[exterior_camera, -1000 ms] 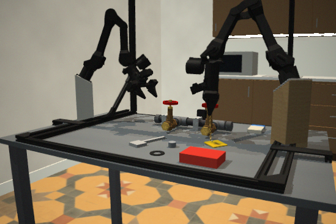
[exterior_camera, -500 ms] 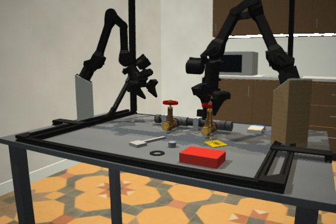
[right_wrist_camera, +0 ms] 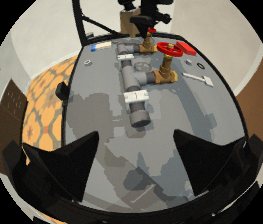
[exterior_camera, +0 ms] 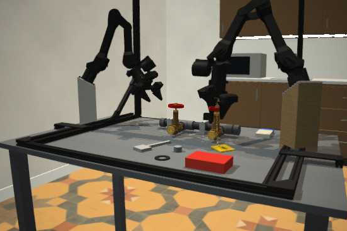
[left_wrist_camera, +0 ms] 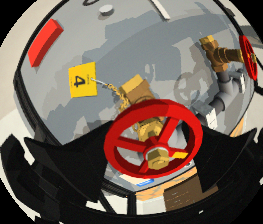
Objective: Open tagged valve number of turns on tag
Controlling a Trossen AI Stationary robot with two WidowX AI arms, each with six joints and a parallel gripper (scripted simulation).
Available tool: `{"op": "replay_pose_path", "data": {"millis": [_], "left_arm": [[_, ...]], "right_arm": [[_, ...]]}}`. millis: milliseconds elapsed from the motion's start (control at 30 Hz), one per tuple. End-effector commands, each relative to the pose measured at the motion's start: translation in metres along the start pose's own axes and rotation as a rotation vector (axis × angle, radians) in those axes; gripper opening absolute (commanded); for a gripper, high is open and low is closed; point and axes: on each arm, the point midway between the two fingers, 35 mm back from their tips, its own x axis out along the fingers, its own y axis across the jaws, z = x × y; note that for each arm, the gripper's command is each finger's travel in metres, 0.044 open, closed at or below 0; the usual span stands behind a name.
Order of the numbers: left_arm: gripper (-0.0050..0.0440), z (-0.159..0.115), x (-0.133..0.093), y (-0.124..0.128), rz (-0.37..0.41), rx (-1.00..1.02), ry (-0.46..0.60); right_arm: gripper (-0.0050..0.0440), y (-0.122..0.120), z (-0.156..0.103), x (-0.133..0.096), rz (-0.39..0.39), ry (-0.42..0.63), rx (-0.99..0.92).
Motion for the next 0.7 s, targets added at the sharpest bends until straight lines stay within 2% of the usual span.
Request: {"op": "replay_pose_path", "data": {"millis": [0,500,667], "left_arm": [[0.04,0.0,0.0,0.0,0.0,0.002,0.0],[0.04,0.0,-0.0003,0.0,0.0,0.015,0.0],[0.04,0.0005,-0.0069,-0.0002,0.0,0.3,0.0]], "right_arm": [[0.04,0.0,0.0,0.0,0.0,0.0,0.0],[0.04,0.0,0.0,0.0,0.0,0.0,0.0],[0.04,0.0,0.0,0.0,0.0,0.0,0.0]]}}
